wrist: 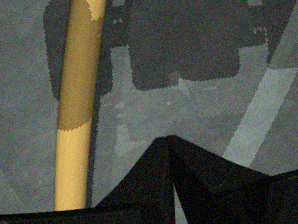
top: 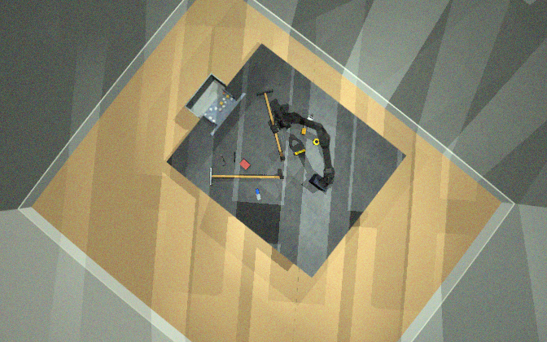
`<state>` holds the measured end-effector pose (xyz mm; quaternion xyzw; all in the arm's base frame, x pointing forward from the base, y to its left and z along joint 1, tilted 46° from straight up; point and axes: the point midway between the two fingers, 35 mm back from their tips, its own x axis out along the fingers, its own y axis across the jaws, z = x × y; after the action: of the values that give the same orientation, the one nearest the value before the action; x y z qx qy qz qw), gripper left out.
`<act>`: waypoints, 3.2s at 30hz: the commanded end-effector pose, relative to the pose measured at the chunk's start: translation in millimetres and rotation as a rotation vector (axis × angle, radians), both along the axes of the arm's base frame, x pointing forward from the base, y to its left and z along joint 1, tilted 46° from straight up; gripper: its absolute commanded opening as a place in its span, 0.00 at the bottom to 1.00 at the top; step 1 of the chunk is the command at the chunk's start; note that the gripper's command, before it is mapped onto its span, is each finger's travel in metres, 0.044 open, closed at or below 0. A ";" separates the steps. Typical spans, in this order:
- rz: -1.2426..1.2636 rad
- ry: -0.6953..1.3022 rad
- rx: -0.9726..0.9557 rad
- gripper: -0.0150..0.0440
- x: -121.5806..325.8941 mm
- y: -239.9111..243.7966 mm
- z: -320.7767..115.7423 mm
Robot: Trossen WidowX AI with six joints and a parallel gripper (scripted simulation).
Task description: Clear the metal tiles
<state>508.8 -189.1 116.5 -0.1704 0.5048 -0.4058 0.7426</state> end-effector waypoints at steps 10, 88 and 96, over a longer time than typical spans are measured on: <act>0.015 0.018 0.000 0.25 -4.5 -24.6 -23.3; 0.023 -0.003 -0.005 0.25 37.2 -11.2 -72.7; 0.023 -0.007 -0.006 0.25 41.9 -7.0 -77.4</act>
<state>548.5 -198.0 42.6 -0.1779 0.4999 -0.3984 0.7481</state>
